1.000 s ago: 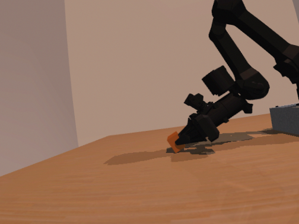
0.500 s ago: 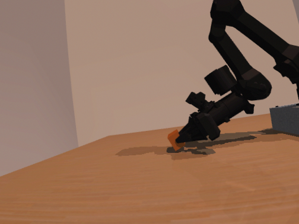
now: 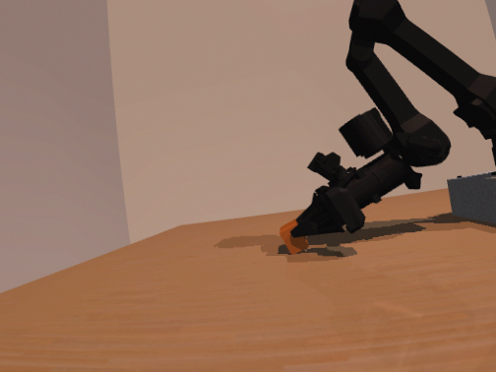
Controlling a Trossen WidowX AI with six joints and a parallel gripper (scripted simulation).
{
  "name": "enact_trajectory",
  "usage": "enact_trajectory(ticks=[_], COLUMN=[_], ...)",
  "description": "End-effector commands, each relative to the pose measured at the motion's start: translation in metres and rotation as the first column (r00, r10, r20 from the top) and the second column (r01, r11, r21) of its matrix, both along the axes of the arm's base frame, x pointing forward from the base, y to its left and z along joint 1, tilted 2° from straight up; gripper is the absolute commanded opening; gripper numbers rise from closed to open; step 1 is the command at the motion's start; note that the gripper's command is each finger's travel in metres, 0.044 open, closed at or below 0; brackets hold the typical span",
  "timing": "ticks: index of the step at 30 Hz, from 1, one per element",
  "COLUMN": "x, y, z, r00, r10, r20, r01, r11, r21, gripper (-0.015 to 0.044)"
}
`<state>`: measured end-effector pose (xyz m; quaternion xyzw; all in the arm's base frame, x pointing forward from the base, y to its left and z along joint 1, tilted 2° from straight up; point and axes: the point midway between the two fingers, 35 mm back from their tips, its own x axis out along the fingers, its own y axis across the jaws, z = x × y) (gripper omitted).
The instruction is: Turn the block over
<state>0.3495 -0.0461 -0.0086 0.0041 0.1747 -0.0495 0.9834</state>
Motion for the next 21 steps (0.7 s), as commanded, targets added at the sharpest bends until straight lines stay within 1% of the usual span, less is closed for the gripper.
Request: enact_trajectory(ticks=[1,2,21], x=[-0.0003,-0.0003,-0.0003], y=[0.0005,0.0005,0.0005], z=[0.0,0.0,0.0], r00=[1.0,1.0,1.0], r10=[0.002,0.002,0.002], r20=[0.001,0.001,0.001], r01=[-0.002,-0.002,-0.002], r11=[1.0,1.0,1.0], r21=[0.005,0.005,0.005], gripper=[0.042,0.044,0.044])
